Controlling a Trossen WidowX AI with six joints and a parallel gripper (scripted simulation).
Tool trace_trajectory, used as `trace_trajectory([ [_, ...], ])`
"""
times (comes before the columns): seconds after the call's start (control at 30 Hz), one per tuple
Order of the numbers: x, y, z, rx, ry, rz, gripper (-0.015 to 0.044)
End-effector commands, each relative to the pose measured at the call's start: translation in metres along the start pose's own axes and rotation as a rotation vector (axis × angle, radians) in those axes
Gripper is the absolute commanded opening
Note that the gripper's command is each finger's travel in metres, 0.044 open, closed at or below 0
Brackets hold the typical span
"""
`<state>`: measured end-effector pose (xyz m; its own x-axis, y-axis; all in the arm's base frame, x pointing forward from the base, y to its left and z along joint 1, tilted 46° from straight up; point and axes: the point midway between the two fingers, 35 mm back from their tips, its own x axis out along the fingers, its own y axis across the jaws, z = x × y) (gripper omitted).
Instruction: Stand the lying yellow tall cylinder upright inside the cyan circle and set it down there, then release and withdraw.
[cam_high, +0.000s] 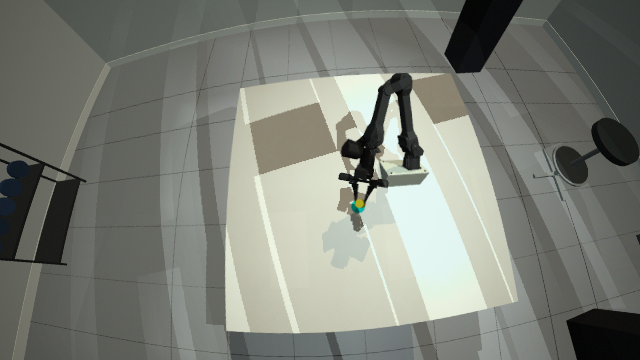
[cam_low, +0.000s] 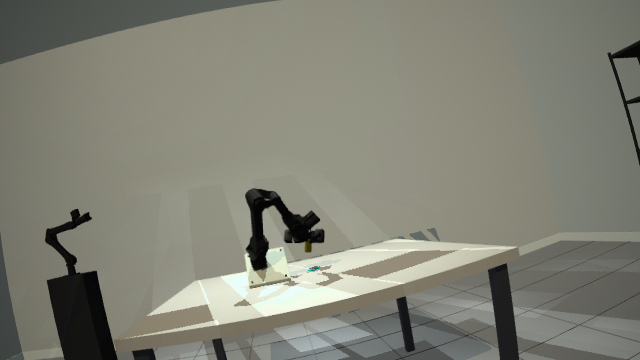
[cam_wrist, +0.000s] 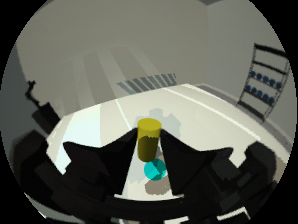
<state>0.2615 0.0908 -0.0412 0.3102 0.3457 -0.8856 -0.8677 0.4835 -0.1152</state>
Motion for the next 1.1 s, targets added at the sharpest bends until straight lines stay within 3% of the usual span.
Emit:
trace_trajectory([
  [0.0,-0.002,0.001,0.0,-0.016,-0.031,-0.005,0.0105],
  [1.07,-0.024,0.004,0.003,-0.134,-0.236,-0.106,0.0105],
])
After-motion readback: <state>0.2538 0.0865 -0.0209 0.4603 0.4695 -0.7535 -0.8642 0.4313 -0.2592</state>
